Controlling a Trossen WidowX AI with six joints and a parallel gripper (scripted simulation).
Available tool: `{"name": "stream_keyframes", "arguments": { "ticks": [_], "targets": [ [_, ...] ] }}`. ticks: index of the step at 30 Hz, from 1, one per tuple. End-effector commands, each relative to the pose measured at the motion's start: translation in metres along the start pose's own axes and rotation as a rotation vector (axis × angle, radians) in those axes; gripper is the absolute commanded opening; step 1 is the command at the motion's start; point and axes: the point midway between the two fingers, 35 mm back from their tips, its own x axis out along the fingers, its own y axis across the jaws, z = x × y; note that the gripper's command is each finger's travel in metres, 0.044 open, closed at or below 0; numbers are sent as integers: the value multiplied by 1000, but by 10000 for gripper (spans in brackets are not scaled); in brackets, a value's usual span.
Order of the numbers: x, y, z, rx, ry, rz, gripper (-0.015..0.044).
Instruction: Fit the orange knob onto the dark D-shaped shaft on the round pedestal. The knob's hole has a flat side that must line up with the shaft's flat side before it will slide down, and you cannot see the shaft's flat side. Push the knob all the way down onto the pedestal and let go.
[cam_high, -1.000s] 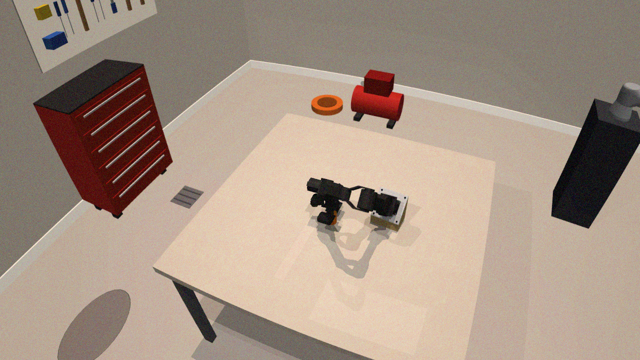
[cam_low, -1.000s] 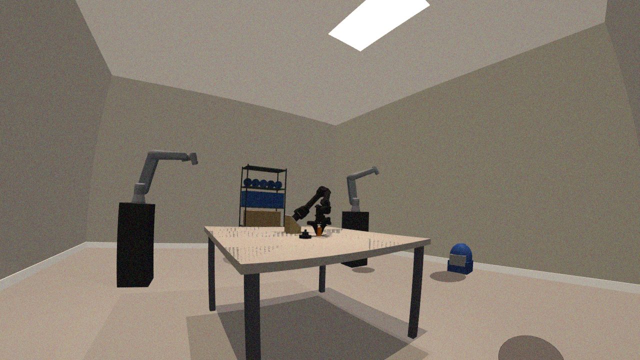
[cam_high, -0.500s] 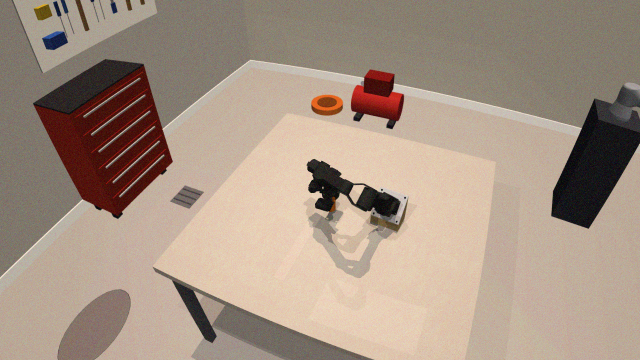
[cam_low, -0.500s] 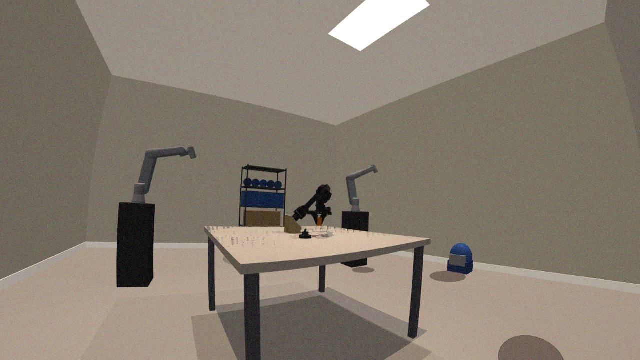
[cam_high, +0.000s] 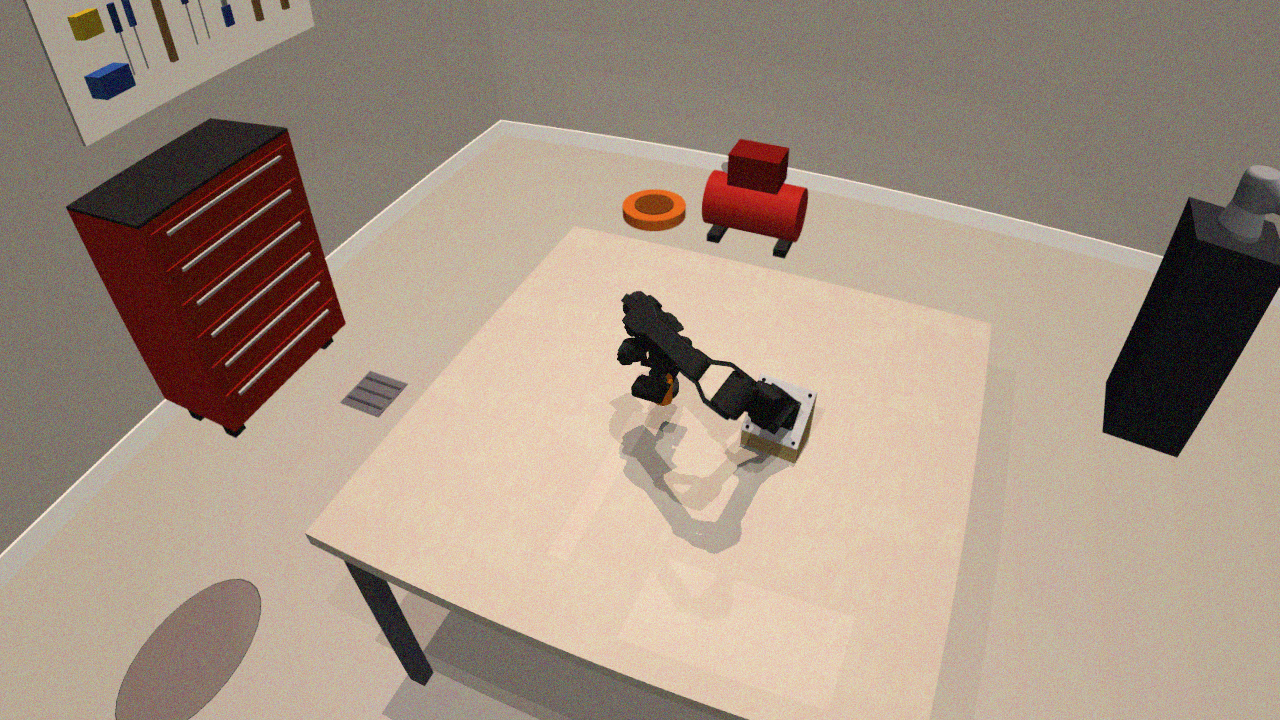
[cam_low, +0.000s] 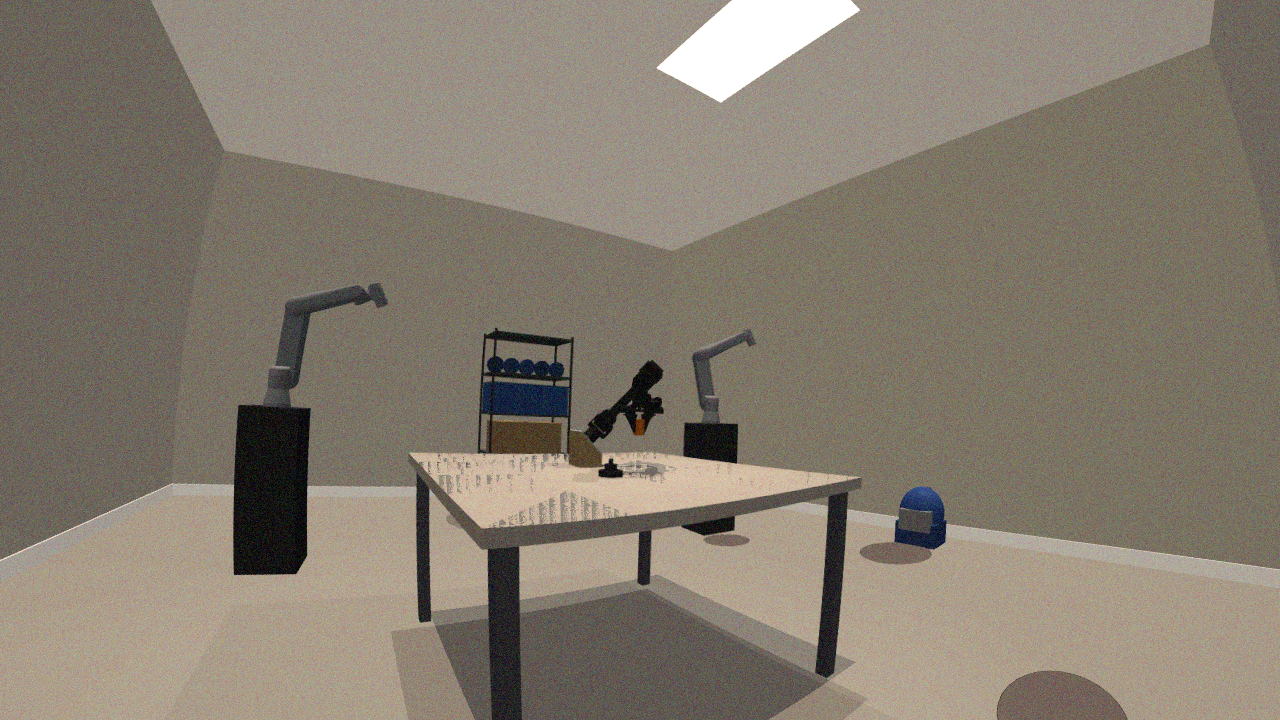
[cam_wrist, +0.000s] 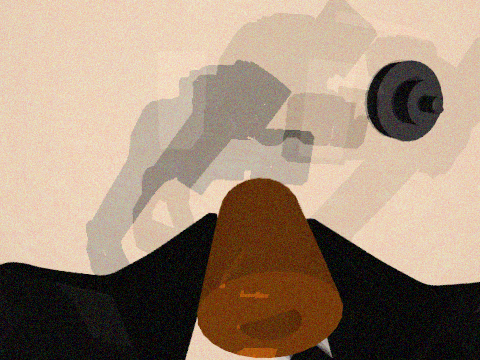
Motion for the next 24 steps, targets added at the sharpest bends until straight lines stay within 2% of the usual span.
{"name": "stream_keyframes", "arguments": {
  "ticks": [1, 24],
  "targets": [
    [0, -7, 5, -3, 1, -3, 0],
    [14, -66, 41, -5, -1, -6, 0]
  ]
}}
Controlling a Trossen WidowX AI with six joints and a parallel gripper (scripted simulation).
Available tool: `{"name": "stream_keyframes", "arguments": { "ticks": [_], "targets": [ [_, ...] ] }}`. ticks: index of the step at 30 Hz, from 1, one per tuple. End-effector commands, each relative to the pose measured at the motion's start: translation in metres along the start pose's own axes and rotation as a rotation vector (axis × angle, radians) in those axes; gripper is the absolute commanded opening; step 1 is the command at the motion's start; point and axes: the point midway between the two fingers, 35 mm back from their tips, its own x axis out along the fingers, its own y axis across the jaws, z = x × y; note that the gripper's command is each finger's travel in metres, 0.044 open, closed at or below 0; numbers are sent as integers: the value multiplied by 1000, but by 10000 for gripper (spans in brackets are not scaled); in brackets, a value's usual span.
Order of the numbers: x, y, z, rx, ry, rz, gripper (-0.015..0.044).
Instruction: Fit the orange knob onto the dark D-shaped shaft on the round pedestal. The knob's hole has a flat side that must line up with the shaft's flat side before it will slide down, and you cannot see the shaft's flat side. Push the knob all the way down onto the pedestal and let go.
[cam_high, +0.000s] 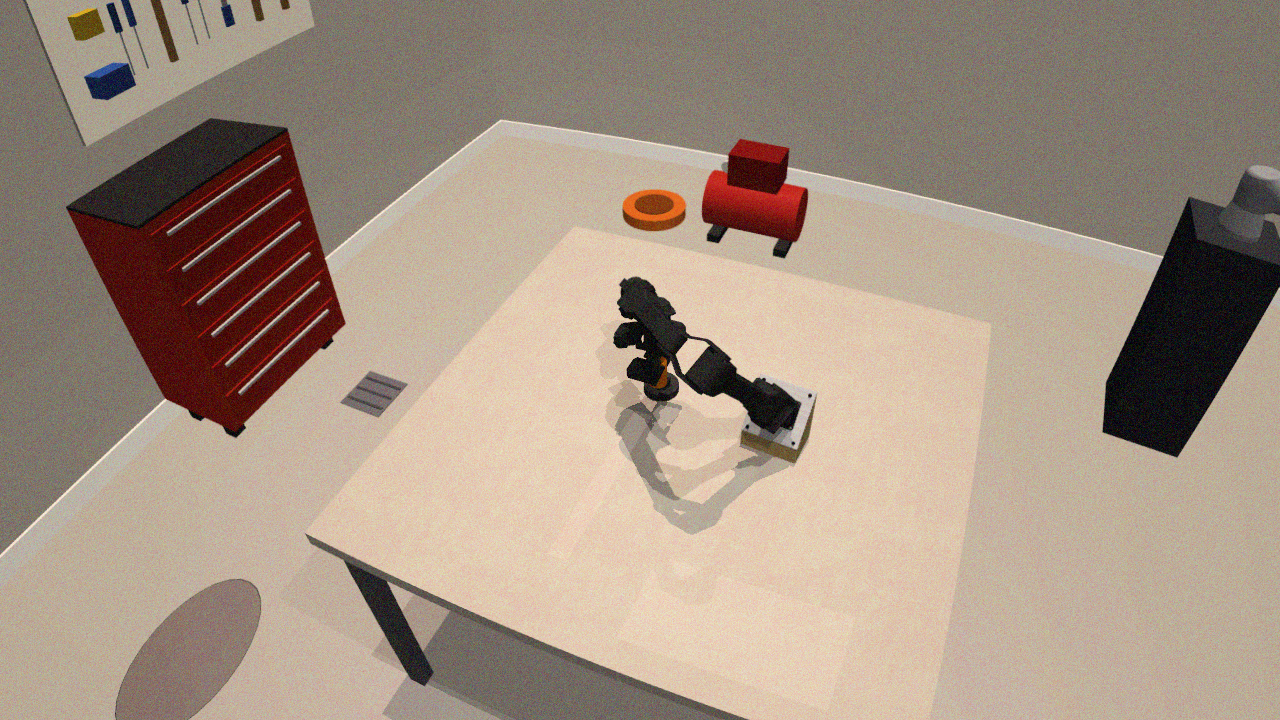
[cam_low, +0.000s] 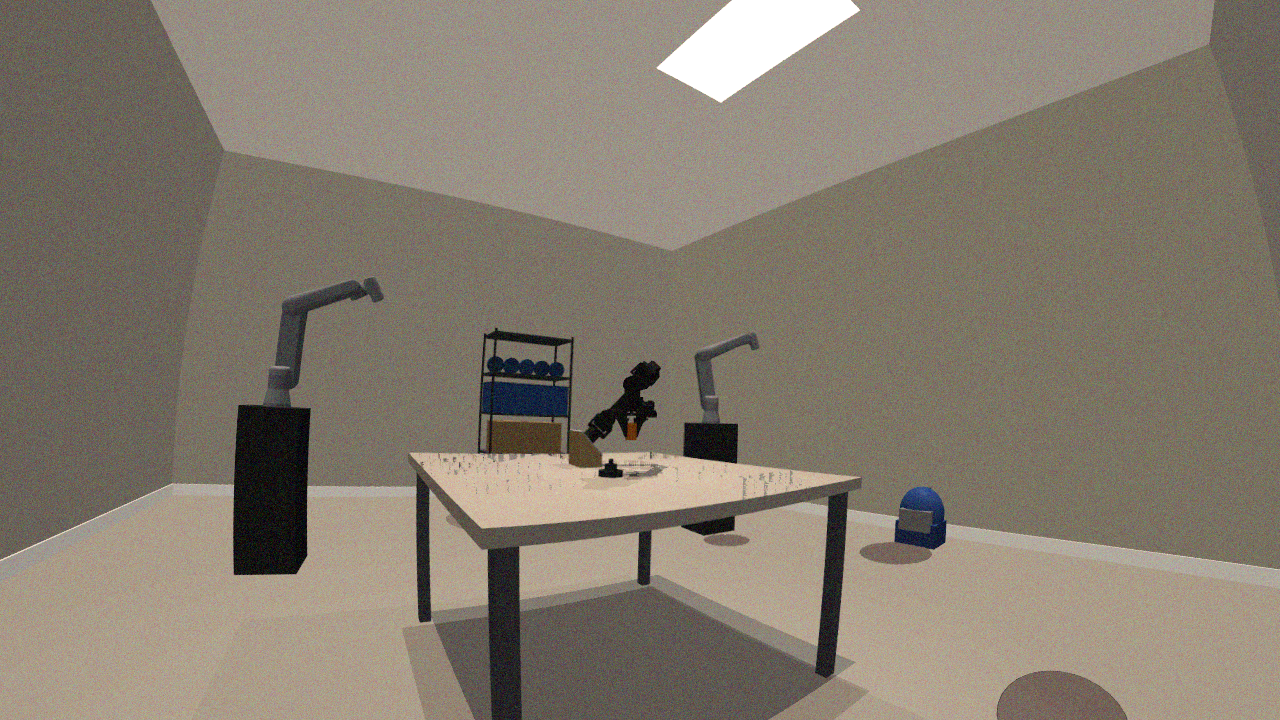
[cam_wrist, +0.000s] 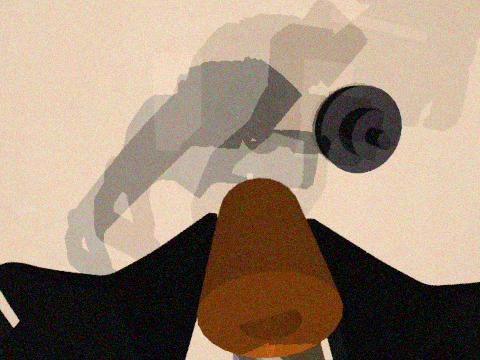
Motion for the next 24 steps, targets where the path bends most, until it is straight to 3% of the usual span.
{"name": "stream_keyframes", "arguments": {
  "ticks": [1, 24],
  "targets": [
    [1, -10, 6, -8, -5, -6, 0],
    [25, -75, 28, -14, 0, -14, 0]
  ]
}}
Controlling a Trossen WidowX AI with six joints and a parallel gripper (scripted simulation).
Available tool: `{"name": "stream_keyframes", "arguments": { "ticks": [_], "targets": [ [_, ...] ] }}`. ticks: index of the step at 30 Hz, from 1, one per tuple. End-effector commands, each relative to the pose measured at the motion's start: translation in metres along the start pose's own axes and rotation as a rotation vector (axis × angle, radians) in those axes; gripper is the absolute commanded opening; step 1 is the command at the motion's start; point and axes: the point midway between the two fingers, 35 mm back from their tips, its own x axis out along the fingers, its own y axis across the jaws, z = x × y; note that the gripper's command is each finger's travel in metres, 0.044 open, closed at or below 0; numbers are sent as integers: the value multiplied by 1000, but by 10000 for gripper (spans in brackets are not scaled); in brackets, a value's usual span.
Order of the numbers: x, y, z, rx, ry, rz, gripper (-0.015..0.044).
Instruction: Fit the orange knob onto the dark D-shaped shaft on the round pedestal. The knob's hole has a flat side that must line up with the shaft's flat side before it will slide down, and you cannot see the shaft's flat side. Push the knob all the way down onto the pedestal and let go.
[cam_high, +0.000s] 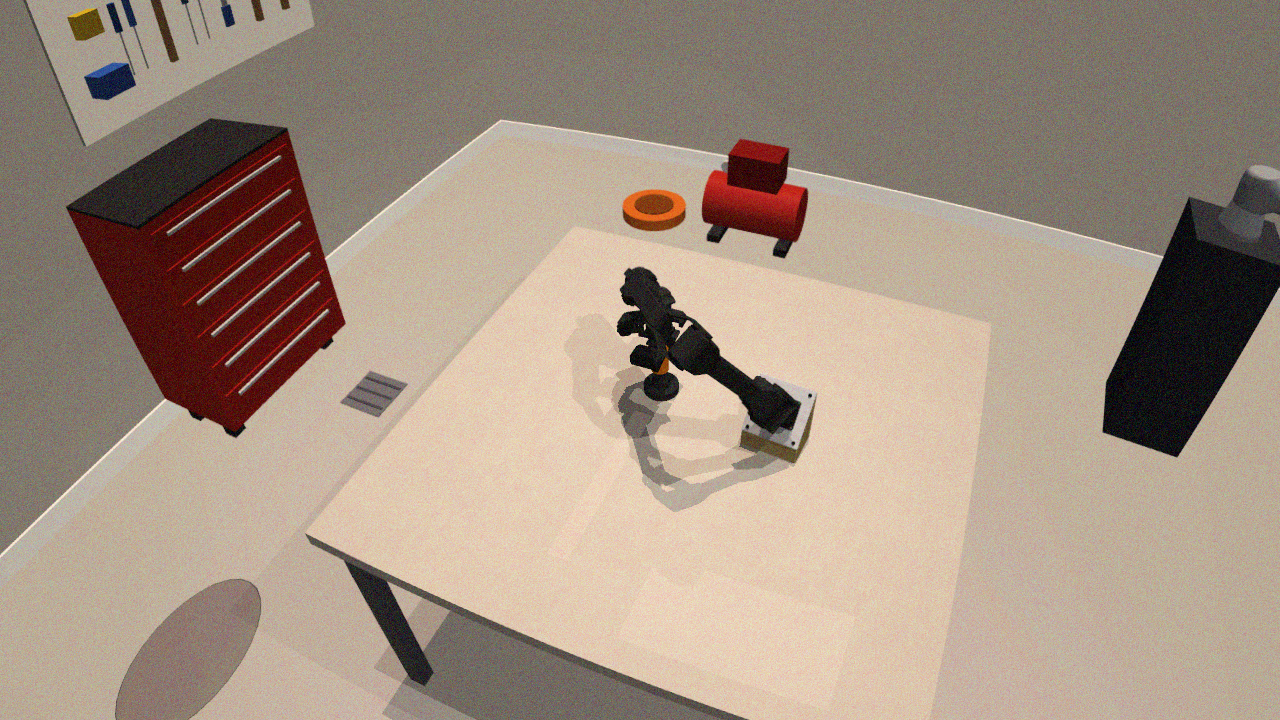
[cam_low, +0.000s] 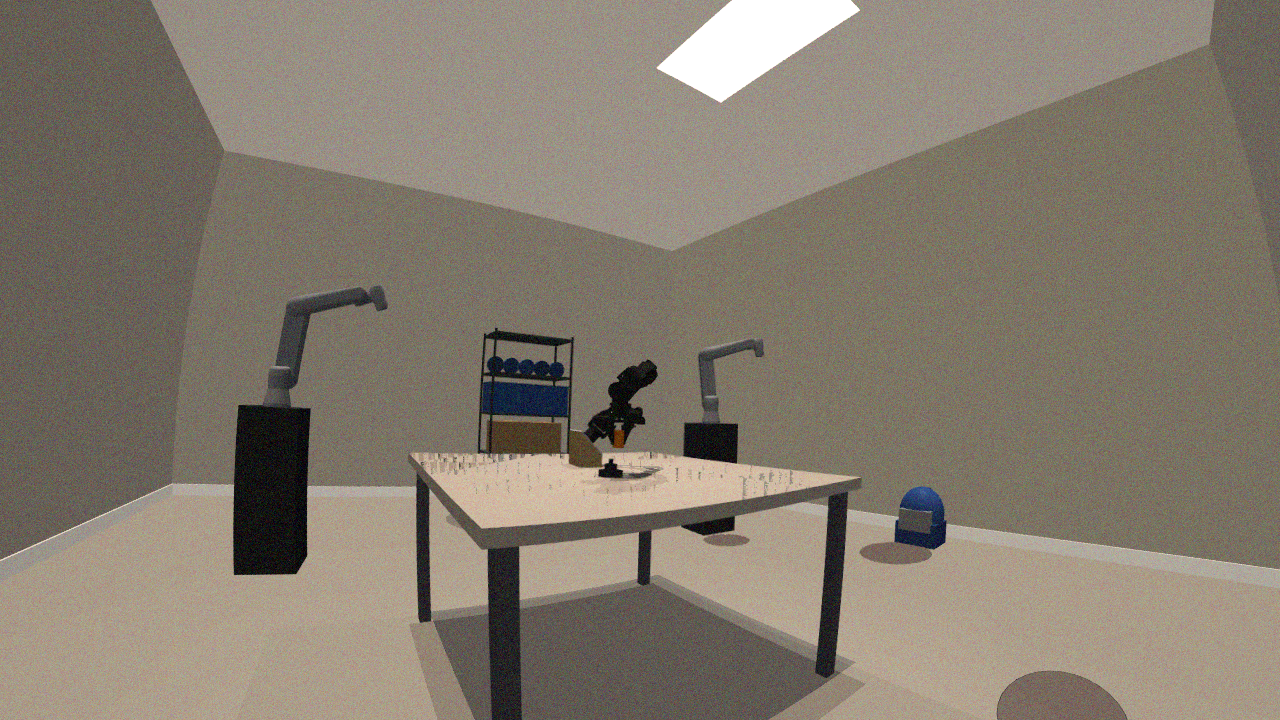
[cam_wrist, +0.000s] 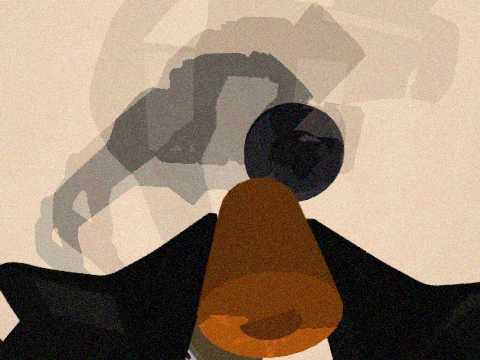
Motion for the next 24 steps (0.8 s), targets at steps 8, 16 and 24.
{"name": "stream_keyframes", "arguments": {
  "ticks": [8, 16, 24],
  "targets": [
    [11, -31, 10, -4, -13, 2, 0],
    [23, -33, 10, -4, -14, 3, 0],
    [37, -32, 11, -8, -14, 4, 0]
  ]
}}
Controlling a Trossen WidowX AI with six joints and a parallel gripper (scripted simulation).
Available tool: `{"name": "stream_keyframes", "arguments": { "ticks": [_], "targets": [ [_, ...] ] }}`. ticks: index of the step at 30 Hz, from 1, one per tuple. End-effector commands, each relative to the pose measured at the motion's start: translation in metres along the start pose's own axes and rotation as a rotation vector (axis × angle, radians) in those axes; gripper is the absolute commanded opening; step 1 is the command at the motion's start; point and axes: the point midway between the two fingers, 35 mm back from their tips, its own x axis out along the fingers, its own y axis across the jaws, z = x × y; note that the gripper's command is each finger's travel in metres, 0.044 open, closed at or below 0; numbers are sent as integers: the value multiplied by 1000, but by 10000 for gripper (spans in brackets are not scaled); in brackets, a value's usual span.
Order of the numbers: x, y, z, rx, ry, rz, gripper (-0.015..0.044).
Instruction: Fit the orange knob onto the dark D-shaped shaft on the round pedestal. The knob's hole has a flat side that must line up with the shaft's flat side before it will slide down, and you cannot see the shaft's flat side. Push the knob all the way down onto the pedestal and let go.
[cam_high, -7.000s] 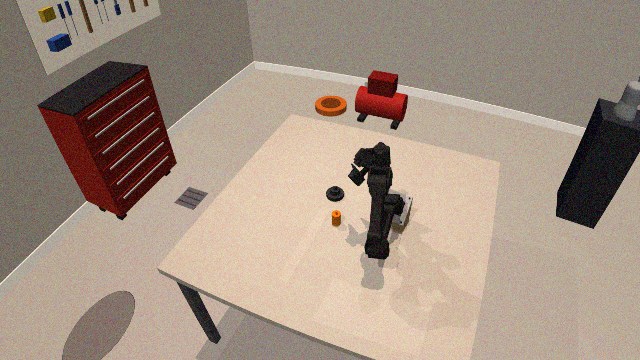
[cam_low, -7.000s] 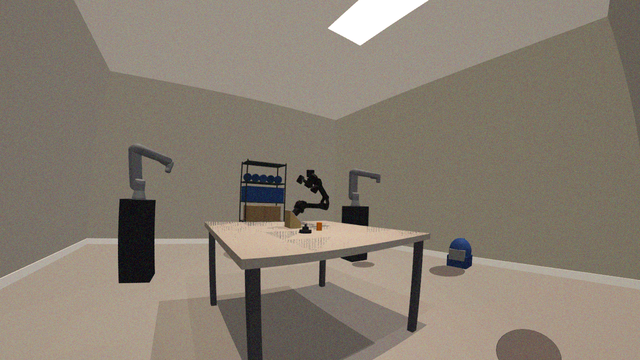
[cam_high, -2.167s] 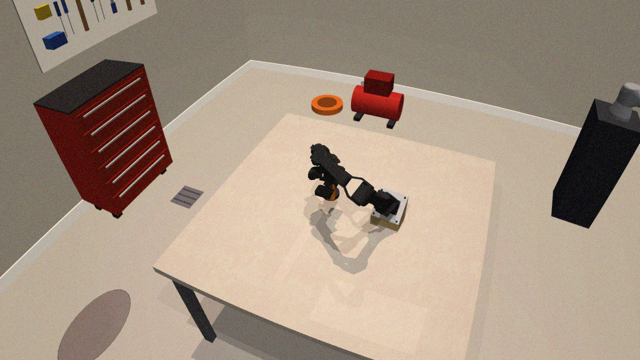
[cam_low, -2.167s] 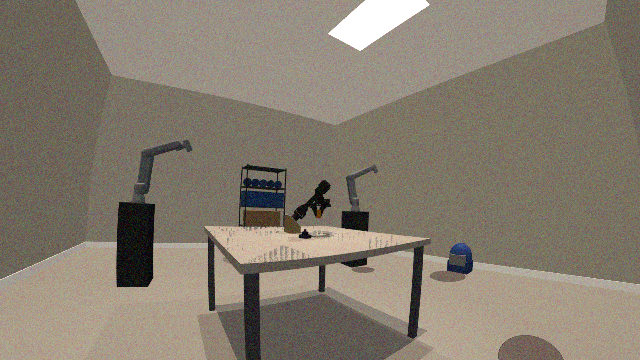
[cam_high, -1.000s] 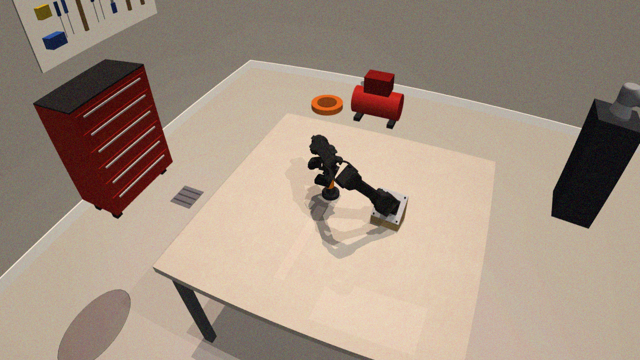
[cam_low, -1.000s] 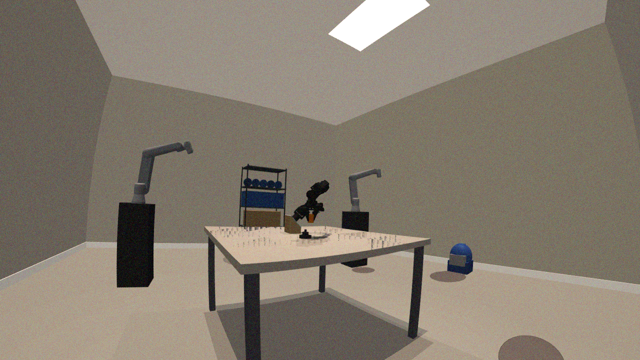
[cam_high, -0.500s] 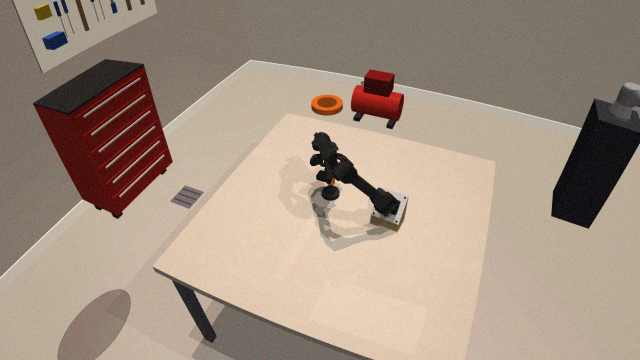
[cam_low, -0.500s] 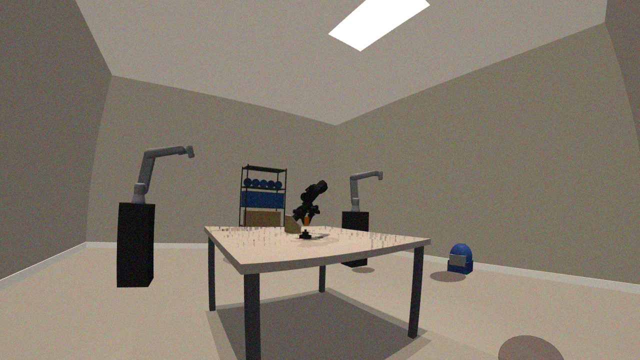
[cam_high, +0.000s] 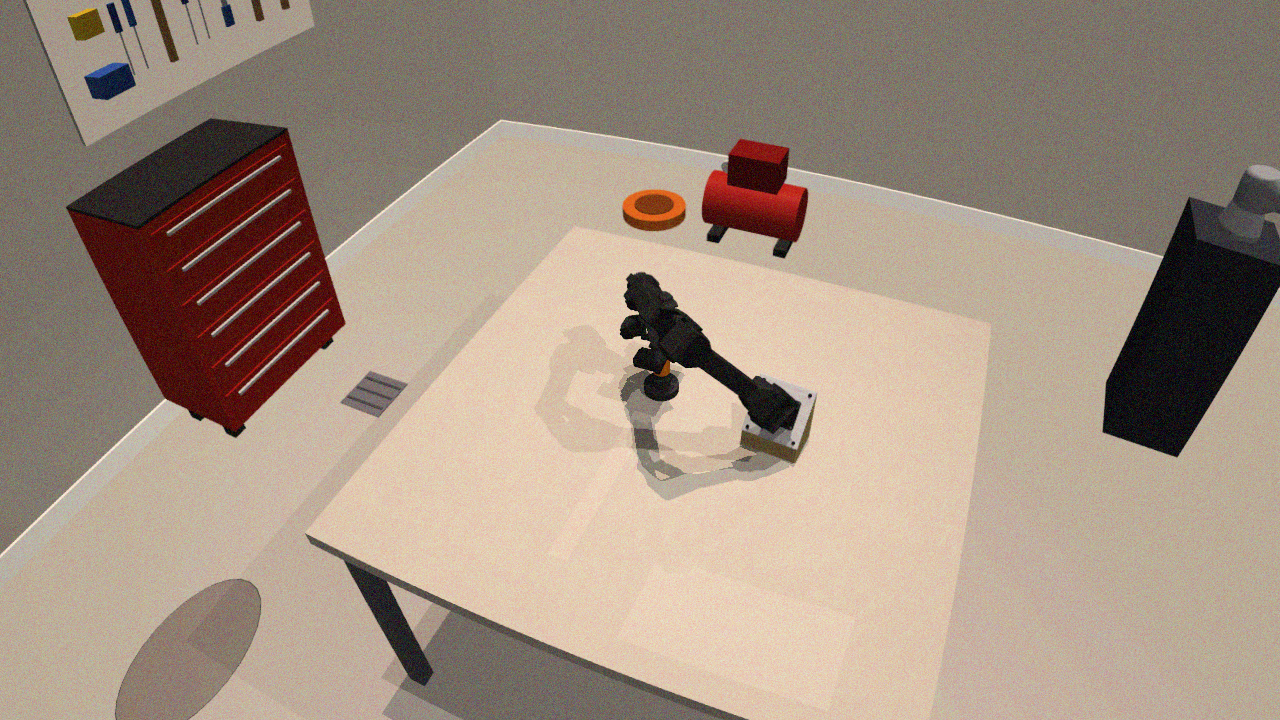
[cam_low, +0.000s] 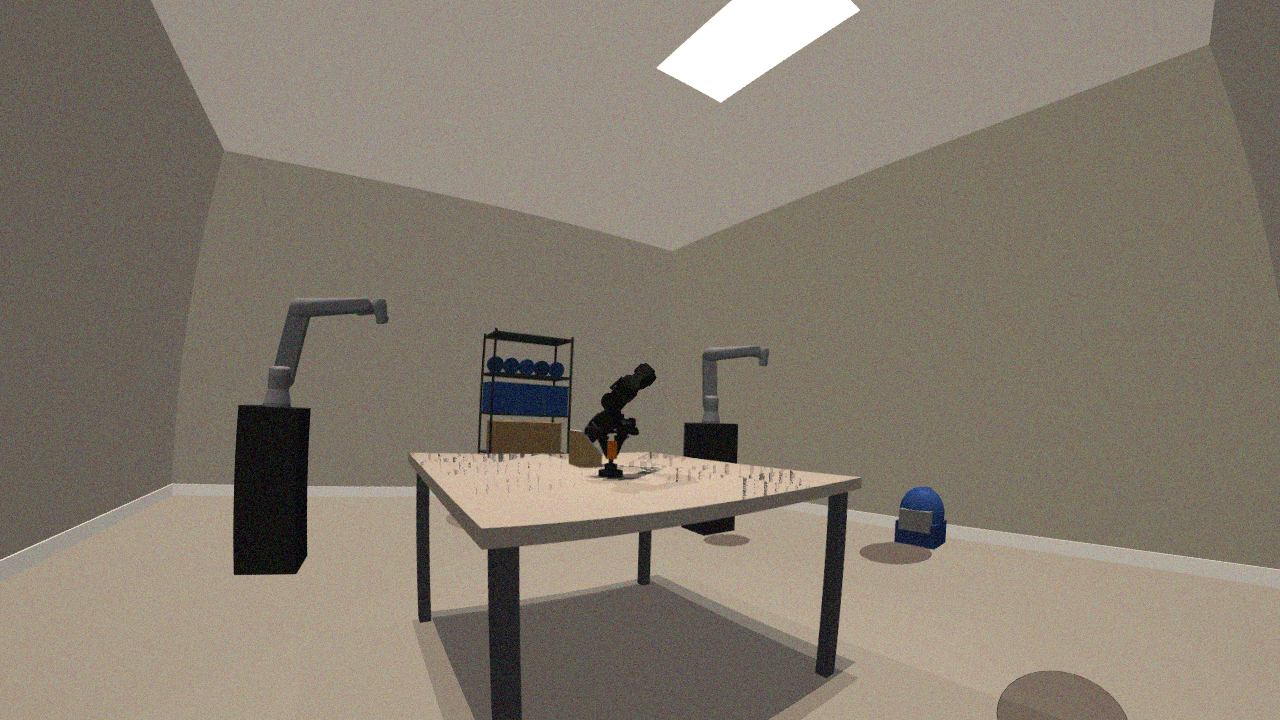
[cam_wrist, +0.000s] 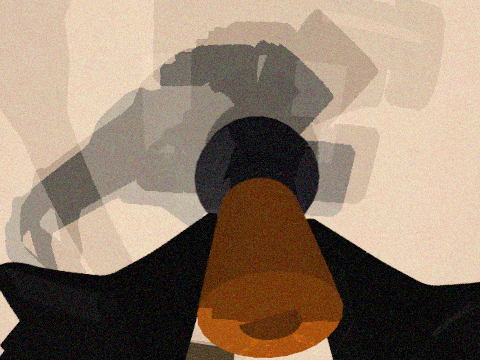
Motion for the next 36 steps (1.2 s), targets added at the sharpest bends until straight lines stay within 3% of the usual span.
{"name": "stream_keyframes", "arguments": {
  "ticks": [1, 36],
  "targets": [
    [-1, -1, 1, 1, -6, 2, 0],
    [-3, 0, -1, -10, -6, 2, 0]
  ]
}}
